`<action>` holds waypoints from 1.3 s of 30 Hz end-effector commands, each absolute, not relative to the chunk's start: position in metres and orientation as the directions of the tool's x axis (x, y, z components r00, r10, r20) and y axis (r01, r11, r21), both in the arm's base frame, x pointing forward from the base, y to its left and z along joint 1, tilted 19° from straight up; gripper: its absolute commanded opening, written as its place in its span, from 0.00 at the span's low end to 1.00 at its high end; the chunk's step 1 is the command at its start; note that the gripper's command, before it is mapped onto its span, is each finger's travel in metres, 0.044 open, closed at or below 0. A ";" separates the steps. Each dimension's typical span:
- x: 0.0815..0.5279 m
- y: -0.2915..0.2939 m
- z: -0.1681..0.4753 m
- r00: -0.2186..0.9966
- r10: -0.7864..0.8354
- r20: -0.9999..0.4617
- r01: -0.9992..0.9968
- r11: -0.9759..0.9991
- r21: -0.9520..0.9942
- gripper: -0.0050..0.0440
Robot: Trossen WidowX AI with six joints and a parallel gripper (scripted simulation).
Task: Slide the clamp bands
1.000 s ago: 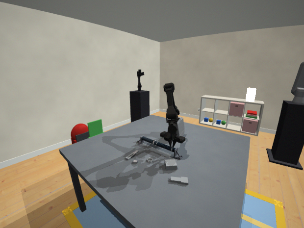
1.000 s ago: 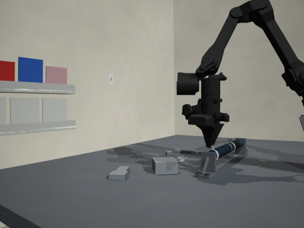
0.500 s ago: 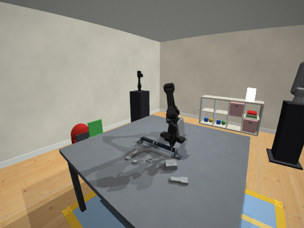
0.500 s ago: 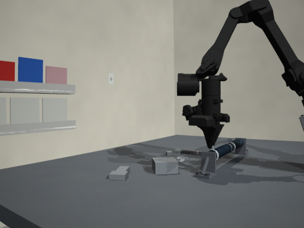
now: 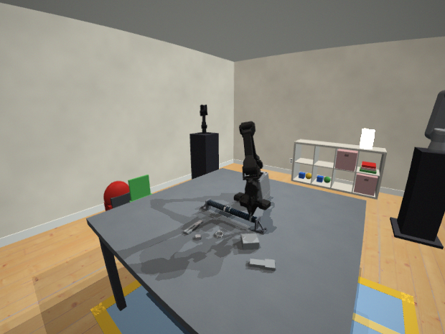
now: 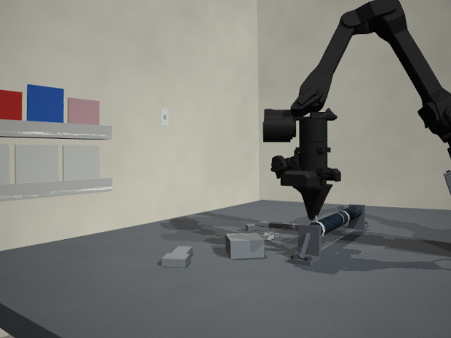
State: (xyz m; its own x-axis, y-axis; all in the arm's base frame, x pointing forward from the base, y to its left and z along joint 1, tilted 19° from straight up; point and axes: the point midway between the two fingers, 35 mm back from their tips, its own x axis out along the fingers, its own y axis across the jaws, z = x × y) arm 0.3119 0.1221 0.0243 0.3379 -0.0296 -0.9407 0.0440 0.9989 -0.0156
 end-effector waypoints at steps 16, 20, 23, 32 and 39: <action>0.310 0.103 0.024 0.338 -0.032 -0.940 0.047 0.999 -0.017 0.10; 0.310 0.099 0.025 0.338 -0.032 -0.940 0.047 0.999 -0.017 0.10; 0.310 0.098 0.025 0.338 -0.032 -0.940 0.047 0.999 -0.017 0.10; 0.310 0.089 0.025 0.338 -0.032 -0.940 0.047 0.999 -0.017 0.10; 0.310 0.083 0.025 0.338 -0.032 -0.940 0.047 0.999 -0.017 0.10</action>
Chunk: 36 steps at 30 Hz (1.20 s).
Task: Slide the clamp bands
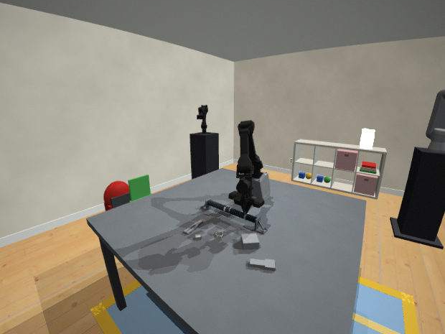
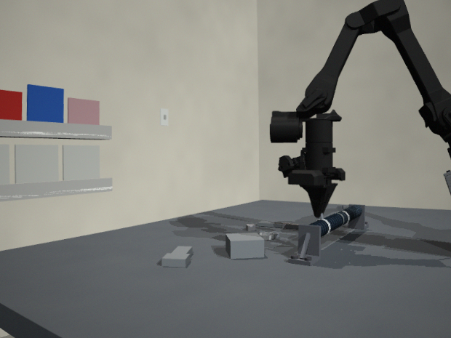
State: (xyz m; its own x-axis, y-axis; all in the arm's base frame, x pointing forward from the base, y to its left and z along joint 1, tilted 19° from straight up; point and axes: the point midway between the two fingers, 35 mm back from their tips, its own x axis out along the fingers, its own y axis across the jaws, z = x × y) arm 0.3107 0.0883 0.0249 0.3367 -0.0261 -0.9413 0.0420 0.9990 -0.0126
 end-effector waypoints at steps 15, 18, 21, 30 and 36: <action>0.309 0.066 0.025 0.338 -0.032 -0.940 0.047 0.999 -0.017 0.10; 0.309 0.065 0.025 0.338 -0.032 -0.940 0.047 0.999 -0.017 0.10; 0.309 0.061 0.025 0.338 -0.032 -0.940 0.047 0.999 -0.017 0.10; 0.308 0.051 0.026 0.338 -0.032 -0.940 0.047 0.999 -0.017 0.10; 0.308 0.047 0.026 0.338 -0.032 -0.940 0.047 0.999 -0.017 0.10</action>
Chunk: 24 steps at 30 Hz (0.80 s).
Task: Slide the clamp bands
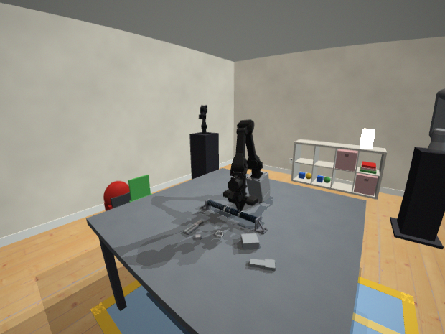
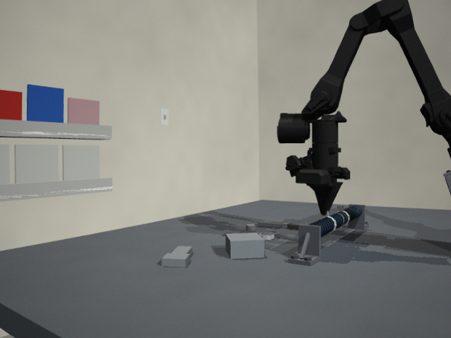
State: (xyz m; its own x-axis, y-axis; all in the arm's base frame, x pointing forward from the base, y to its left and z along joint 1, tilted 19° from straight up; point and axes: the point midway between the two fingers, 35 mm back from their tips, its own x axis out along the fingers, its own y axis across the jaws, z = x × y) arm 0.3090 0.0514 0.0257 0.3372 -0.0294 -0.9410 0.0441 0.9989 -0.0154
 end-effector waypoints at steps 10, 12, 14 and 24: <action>0.307 0.036 0.026 0.338 -0.032 -0.940 0.047 0.999 -0.017 0.10; 0.307 0.034 0.026 0.338 -0.032 -0.940 0.047 0.999 -0.017 0.10; 0.307 0.032 0.026 0.338 -0.032 -0.940 0.047 0.999 -0.017 0.10; 0.307 0.022 0.026 0.338 -0.032 -0.940 0.047 0.999 -0.017 0.10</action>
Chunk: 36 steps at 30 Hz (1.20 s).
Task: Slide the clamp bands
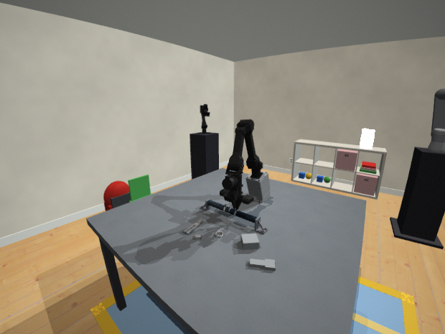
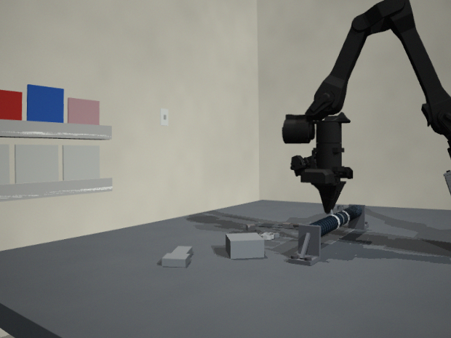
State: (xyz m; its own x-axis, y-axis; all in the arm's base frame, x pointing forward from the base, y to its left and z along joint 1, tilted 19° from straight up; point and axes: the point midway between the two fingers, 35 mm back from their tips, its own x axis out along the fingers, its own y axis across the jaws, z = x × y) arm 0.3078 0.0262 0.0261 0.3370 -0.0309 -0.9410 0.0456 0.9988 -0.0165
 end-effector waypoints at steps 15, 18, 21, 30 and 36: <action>0.306 0.006 0.026 0.338 -0.032 -0.940 0.047 0.999 -0.017 0.10; 0.306 0.003 0.026 0.338 -0.032 -0.940 0.047 0.999 -0.017 0.10; 0.306 -0.001 0.027 0.338 -0.032 -0.940 0.047 0.999 -0.017 0.10; 0.306 -0.001 0.027 0.337 -0.034 -0.941 0.049 0.999 -0.018 0.29; 0.306 -0.001 0.027 0.337 -0.034 -0.941 0.049 0.999 -0.018 0.29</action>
